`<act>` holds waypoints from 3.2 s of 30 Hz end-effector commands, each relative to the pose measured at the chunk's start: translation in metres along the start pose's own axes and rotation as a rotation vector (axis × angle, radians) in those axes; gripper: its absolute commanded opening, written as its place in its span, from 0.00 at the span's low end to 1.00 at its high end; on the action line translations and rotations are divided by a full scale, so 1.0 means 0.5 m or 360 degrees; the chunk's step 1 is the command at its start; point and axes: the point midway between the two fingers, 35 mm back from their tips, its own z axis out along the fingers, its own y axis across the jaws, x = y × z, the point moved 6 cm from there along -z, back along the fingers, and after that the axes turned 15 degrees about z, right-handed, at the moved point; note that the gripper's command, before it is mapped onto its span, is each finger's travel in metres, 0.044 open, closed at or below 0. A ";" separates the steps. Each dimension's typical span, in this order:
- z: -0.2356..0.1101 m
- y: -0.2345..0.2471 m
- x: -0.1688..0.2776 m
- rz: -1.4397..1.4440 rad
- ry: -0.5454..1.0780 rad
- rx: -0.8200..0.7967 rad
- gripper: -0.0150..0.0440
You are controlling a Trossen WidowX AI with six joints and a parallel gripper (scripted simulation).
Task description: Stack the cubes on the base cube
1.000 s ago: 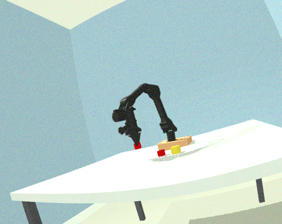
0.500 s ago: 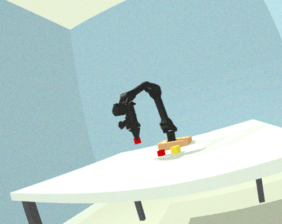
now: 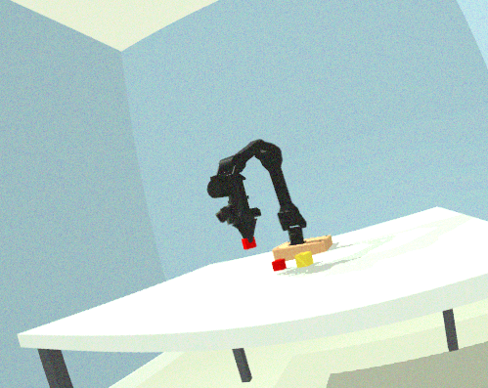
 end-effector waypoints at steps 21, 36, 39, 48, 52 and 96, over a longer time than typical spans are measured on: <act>0.024 0.069 0.131 -0.0990 0.0006 -0.0013 0.43; 0.041 0.097 0.221 -0.1624 0.0011 -0.0016 0.43; 0.044 0.101 0.239 -0.1751 0.0012 -0.0017 0.43; 0.053 0.110 0.295 -0.2131 0.0015 -0.0021 0.43; 0.056 0.111 0.310 -0.2236 0.0016 -0.0023 0.43; 0.110 0.109 0.310 -0.2239 0.0016 -0.0023 0.43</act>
